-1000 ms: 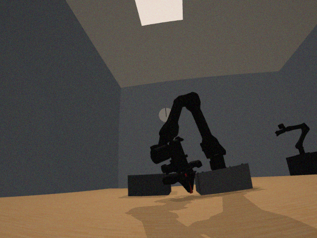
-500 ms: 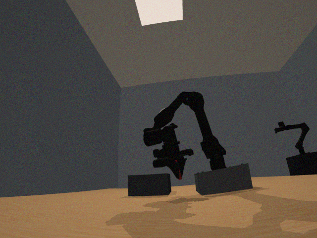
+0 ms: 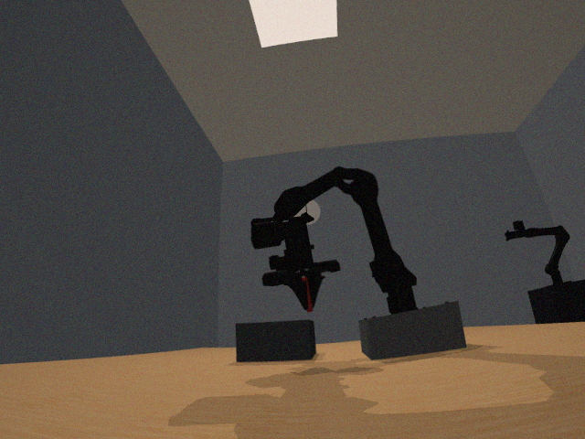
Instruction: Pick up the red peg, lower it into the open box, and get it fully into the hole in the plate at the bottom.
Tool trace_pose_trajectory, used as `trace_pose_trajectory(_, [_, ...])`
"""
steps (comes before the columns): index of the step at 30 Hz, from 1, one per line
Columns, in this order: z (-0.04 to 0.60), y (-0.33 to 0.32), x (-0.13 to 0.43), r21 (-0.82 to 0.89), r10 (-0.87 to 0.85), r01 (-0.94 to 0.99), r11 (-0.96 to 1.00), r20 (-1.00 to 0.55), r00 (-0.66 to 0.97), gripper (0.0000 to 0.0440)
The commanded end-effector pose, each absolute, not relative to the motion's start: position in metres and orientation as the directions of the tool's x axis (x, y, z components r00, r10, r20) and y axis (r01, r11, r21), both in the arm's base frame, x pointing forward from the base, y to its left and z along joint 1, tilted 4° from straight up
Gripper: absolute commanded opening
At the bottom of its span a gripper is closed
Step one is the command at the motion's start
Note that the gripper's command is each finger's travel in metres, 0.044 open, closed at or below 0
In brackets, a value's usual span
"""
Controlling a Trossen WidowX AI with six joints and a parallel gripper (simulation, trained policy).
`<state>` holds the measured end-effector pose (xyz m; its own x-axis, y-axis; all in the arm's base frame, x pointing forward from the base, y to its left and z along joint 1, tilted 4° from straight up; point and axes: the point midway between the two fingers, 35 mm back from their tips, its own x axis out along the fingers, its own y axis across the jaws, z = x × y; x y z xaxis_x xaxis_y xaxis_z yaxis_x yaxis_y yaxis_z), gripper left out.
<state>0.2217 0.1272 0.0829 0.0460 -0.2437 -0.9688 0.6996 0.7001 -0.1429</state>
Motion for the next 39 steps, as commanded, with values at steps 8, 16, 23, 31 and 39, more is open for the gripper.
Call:
trace_pose_trajectory(8, [0.101,0.097,0.263,-0.083,-0.257,0.788,0.610,-0.961,0.098,0.0000])
trace_pose_trajectory(16, [0.102,0.066,0.293,-0.057,-0.268,0.825,0.562,-0.956,0.117,0.0000])
trace_pose_trajectory(23, [0.095,0.038,0.317,-0.043,-0.269,0.836,0.547,-0.955,0.127,0.0000])
trace_pose_trajectory(31, [0.081,0.010,0.338,-0.035,-0.244,0.823,0.566,-0.961,0.127,0.0000])
trace_pose_trajectory(39, [0.061,-0.006,0.349,-0.031,-0.202,0.788,0.615,-0.972,0.119,0.0000])
